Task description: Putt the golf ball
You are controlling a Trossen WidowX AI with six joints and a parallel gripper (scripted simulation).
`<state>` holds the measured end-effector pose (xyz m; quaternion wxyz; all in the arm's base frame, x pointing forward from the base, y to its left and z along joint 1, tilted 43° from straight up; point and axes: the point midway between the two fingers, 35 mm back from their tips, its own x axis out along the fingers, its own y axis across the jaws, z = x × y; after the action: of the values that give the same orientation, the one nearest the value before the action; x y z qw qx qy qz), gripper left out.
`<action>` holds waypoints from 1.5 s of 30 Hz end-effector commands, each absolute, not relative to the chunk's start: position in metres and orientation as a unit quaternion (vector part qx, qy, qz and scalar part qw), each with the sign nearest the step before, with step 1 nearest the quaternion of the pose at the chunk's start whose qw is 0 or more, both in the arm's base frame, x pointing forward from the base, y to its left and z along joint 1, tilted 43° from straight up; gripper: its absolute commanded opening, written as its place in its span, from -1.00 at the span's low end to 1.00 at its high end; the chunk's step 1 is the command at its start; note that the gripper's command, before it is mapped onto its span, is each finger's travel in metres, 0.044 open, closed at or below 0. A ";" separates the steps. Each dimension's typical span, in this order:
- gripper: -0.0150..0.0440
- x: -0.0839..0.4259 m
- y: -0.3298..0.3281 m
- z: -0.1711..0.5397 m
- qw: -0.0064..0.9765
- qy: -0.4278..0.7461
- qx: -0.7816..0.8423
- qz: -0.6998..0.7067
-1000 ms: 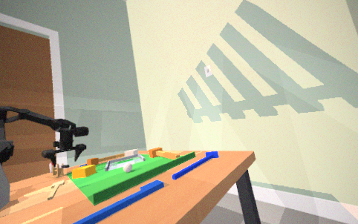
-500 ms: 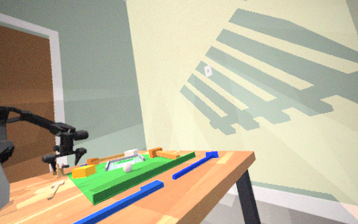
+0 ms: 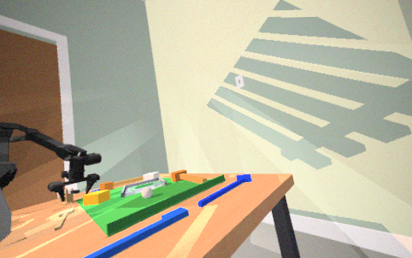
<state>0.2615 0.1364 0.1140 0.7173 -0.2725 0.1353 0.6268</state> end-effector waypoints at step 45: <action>-0.49 0.242 0.072 0.185 0.716 0.138 -0.274 0.627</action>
<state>0.2455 0.0759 0.1743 0.7143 -0.2740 0.1460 0.6272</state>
